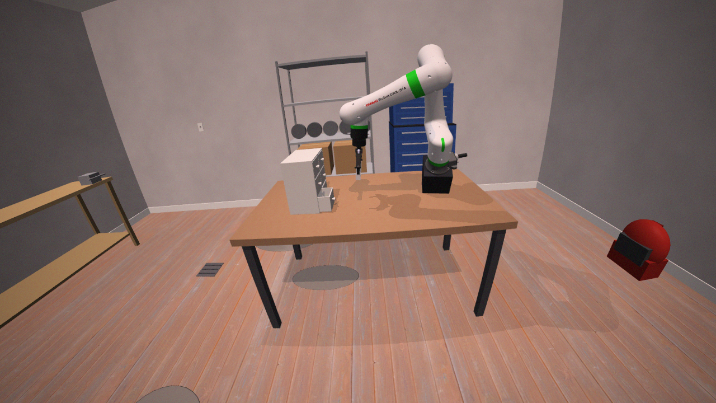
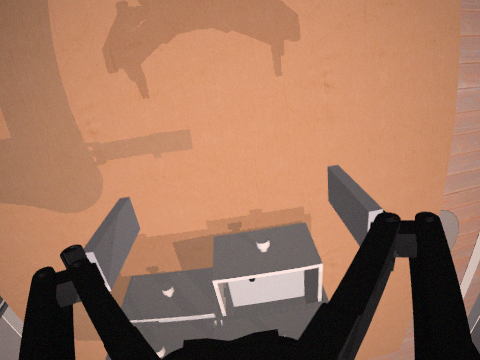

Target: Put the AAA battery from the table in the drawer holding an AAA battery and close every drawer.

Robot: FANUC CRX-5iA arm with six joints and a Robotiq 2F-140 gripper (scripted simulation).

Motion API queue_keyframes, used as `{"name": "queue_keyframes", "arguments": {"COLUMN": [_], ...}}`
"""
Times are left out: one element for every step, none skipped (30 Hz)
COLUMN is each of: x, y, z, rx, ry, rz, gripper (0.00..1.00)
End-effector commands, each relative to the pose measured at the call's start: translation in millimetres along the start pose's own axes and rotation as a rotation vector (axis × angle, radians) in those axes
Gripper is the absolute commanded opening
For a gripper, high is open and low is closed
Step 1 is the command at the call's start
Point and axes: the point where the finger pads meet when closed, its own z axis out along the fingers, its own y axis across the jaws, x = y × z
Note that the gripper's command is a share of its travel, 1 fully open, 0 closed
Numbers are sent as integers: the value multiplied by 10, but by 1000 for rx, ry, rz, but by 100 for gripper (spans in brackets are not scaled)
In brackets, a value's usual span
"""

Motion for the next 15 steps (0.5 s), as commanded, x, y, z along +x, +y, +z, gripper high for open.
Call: {"name": "queue_keyframes", "arguments": {"x": [-2, -2, -2, -2, -2, -2, -2, -2, -2, -2, -2, -2, -2, -2, -2], "y": [-5, -5, -5, -5, -5, -5, -5, -5, -5, -5, -5, -6, -6, -6, -6], "z": [-19, -21, -23, -25, -26, -27, -27, -27, -28, -28, -29, -29, -29, -29, -29], "rx": [1, 1, 1, 1, 1, 1, 1, 1, 1, 1, 1, 1, 1, 1, 1], "ry": [56, 63, 68, 73, 77, 79, 79, 79, 82, 83, 84, 84, 84, 84, 84], "rz": [1, 1, 1, 1, 1, 1, 1, 1, 1, 1, 1, 1, 1, 1, 1], "gripper": [100, 100, 100, 100, 100, 100, 100, 100, 100, 100, 100, 100, 100, 100, 100]}}
